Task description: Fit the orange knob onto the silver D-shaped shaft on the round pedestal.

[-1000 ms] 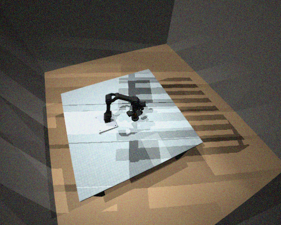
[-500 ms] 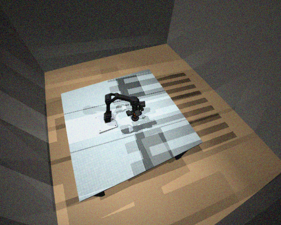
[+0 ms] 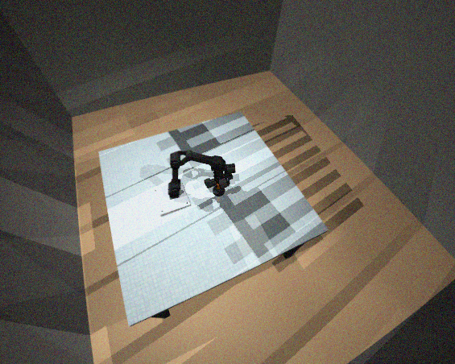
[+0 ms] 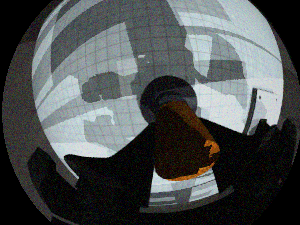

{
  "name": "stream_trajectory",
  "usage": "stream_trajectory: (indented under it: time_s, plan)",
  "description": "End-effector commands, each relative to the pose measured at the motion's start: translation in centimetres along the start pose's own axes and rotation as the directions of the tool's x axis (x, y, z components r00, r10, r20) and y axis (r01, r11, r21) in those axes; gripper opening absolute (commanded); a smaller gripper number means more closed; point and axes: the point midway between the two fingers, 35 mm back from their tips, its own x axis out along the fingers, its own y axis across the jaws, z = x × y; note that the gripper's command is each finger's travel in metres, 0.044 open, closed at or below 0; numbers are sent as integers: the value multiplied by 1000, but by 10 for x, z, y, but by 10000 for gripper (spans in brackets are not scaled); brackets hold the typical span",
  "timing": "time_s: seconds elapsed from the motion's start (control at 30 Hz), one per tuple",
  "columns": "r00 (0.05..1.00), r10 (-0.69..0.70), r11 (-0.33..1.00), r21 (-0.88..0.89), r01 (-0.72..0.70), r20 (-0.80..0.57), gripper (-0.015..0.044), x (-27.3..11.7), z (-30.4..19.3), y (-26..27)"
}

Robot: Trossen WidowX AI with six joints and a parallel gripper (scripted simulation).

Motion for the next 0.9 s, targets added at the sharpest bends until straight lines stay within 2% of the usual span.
stream_trajectory:
  time_s: [0.0,0.73,0.87]
  plan:
    - [1000,2,1000,-16,-2,0,0,0,0,1]
    - [1000,2,999,36,-2,0,0,1,0,1]
    - [1000,2,1000,-27,-2,0,0,1,0,1]
